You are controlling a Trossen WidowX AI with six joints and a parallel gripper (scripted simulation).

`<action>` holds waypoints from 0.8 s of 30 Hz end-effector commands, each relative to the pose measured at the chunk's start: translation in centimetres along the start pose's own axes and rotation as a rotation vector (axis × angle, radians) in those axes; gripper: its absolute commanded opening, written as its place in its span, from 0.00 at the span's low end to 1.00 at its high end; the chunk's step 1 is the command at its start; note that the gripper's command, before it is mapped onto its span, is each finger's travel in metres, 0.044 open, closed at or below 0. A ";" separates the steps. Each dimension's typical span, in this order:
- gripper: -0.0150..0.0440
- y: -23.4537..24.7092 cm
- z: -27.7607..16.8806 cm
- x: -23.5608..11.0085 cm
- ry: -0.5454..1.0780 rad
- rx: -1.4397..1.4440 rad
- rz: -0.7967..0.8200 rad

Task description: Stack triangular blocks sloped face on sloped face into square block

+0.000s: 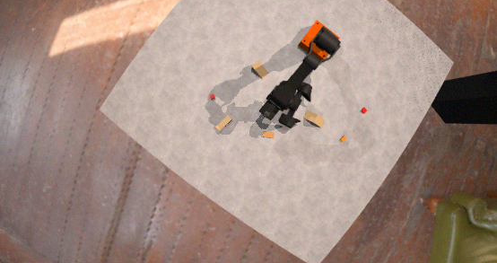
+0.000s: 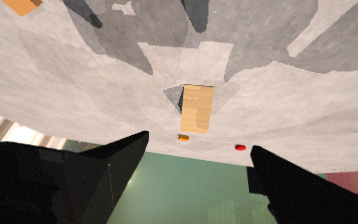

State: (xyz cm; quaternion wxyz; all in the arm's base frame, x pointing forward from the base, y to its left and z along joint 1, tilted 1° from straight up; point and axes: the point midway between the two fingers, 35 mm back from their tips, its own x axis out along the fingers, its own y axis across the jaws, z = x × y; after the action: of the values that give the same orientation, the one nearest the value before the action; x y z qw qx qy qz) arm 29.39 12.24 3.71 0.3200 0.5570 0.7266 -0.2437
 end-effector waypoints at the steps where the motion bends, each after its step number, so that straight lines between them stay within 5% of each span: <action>1: 1.00 -0.1 -0.1 -0.1 0.028 -0.015 0.016; 14: 1.00 0.1 -0.4 9.4 0.033 -0.015 0.016; 24: 1.00 0.1 -0.5 10.0 0.035 -0.015 0.016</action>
State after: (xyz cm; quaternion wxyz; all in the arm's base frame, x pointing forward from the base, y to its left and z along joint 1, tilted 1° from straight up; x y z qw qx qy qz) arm 27.87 18.93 -3.08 0.3177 0.5642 0.7283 -0.2243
